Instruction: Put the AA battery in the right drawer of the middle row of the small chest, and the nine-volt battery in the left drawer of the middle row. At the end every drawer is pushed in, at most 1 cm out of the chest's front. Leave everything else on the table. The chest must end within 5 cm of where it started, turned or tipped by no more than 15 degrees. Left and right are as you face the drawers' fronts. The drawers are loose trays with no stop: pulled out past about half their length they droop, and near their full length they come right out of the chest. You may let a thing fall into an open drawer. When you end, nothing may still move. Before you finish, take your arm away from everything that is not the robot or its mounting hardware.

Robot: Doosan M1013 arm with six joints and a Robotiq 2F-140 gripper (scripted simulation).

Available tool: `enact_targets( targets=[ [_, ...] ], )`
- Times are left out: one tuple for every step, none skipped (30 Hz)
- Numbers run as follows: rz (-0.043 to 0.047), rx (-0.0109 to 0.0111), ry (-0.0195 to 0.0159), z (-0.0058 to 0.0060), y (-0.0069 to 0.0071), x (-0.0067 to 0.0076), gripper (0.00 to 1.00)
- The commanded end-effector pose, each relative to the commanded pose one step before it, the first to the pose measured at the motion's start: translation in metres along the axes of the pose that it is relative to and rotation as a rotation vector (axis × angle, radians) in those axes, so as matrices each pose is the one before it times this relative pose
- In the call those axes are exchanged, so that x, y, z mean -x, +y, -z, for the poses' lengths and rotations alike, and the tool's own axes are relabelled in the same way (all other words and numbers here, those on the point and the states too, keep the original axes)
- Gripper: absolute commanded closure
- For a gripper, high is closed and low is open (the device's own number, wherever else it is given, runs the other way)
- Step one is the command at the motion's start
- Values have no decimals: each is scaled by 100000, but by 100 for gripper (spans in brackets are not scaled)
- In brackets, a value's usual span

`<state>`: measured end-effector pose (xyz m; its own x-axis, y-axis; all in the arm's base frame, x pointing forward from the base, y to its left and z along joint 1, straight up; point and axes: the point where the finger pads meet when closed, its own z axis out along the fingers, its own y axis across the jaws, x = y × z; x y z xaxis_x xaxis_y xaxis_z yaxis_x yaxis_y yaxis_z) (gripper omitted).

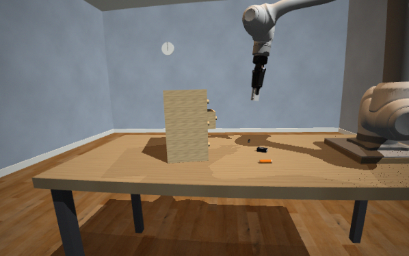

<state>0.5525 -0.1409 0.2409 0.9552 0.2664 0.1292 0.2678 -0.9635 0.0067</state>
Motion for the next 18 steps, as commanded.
enact_targets(
  targets=[
    [-437,26,-9528,523,-102,427,80],
    [4,-6,-902,75,-1,73,80],
    [-1,1,-744,63,0,61,80],
    [-4,5,-596,51,1,49,80],
    [-4,6,-461,40,1,38,80],
    [-4,6,-339,30,1,28,80],
    [0,0,0,0,0,0,80],
    [0,0,0,0,0,0,80],
    [-3,5,-234,21,1,20,80],
    [-2,3,-146,13,1,12,80],
    [-1,2,-77,7,0,6,80],
    [0,1,-29,3,0,2,80],
    [0,0,-4,0,0,0,80],
    [0,0,0,0,0,0,80],
    [0,0,0,0,0,0,80],
    [0,0,0,0,0,0,80],
    [0,0,0,0,0,0,80],
    [0,0,0,0,0,0,80]
  ],
)
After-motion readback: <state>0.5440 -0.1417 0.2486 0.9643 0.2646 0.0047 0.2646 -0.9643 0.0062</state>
